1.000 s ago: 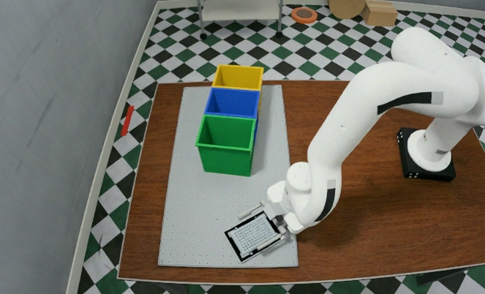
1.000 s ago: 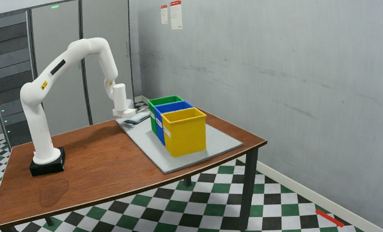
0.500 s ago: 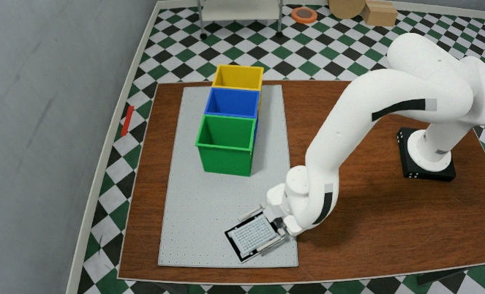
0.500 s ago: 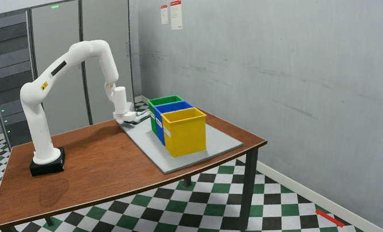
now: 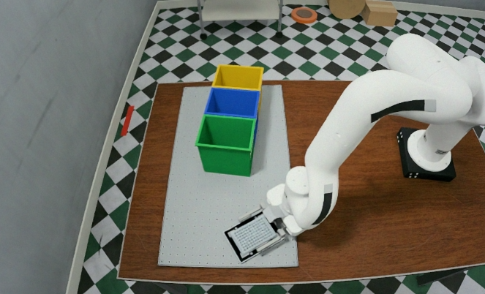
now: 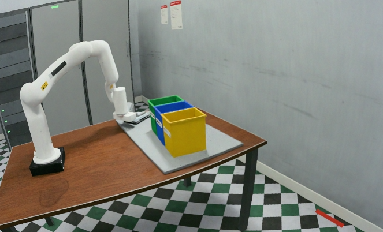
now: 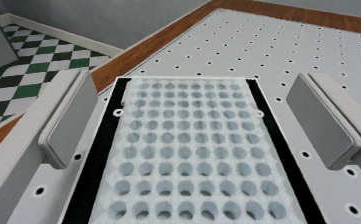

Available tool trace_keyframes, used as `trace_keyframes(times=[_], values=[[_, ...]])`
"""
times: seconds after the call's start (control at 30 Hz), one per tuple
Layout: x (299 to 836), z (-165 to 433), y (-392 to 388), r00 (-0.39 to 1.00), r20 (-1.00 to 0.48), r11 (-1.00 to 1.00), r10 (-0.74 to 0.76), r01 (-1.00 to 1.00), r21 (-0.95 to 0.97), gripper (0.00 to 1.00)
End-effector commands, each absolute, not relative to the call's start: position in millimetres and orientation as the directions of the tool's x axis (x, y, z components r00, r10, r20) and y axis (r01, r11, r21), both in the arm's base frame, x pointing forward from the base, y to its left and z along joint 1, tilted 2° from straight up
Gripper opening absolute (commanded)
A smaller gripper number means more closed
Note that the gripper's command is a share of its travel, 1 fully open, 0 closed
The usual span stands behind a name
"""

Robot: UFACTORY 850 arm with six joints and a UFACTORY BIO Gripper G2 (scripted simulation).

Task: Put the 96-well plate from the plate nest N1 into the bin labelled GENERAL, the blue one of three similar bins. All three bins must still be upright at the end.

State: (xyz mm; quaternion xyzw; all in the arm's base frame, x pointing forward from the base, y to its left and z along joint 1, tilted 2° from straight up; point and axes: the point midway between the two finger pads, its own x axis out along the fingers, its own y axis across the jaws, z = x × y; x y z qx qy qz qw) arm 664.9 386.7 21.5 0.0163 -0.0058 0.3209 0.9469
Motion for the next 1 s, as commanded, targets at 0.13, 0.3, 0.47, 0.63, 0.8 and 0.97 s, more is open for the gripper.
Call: trace_keyframes(times=[0.13,0.3,0.47,0.63,0.8,0.97], values=[[665.8,18.1,387.4,0.794,0.024,0.793,0.608,-0.608,0.027,0.37],[665.8,16.1,387.5,0.794,0.024,0.793,0.608,-0.608,0.027,0.37],[665.8,12.7,387.6,0.794,0.024,0.793,0.608,-0.608,0.027,0.37],[665.8,9.4,387.7,0.794,0.024,0.793,0.608,-0.608,0.027,0.37],[665.8,6.1,387.8,0.794,0.024,0.793,0.608,-0.608,0.027,0.37],[665.8,5.4,387.8,0.794,0.024,0.793,0.608,-0.608,0.027,0.37]])
